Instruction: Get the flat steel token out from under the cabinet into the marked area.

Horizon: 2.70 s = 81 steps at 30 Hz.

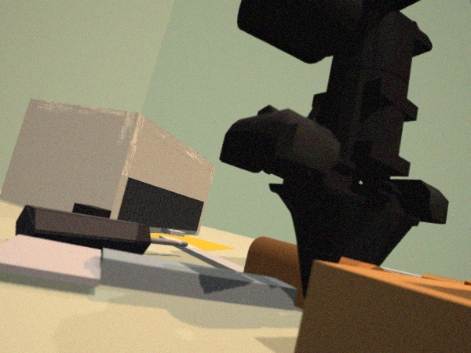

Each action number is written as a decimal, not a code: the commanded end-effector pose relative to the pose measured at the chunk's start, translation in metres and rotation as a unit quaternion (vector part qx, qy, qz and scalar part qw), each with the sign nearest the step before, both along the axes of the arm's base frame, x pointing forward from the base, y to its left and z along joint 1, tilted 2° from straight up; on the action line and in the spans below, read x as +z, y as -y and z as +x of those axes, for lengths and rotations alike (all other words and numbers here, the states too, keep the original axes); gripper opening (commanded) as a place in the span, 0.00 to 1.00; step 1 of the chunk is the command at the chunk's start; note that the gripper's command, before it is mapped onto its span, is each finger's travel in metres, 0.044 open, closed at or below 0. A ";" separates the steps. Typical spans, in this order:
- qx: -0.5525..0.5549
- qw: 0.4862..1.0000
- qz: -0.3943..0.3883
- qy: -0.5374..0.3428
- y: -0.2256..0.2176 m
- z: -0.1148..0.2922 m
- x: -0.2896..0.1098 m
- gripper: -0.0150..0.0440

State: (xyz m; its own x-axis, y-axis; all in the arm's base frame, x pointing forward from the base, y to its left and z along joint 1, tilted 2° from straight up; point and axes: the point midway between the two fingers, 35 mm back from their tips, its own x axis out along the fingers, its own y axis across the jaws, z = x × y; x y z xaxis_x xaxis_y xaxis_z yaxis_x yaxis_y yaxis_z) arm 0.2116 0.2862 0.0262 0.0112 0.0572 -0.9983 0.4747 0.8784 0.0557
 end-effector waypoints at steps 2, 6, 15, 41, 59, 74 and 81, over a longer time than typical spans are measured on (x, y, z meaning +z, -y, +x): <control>-0.001 1.000 0.000 0.002 0.005 0.010 0.000 0.25; -0.001 1.000 0.000 0.002 0.008 0.016 0.000 0.25; -0.001 1.000 -0.001 0.003 0.016 0.030 0.000 0.25; -0.002 1.000 -0.003 0.005 0.039 0.070 0.000 0.25; -0.002 1.000 -0.003 0.007 0.055 0.099 0.000 0.25; -0.002 1.000 -0.004 0.008 0.069 0.124 0.000 0.25; -0.002 1.000 -0.004 0.008 0.074 0.135 0.000 0.25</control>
State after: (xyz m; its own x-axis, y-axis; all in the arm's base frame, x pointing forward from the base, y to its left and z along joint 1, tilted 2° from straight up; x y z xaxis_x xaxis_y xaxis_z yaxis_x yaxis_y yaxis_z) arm 0.3391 0.2157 0.0263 0.0230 0.0496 -0.9985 0.4775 0.8769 0.0546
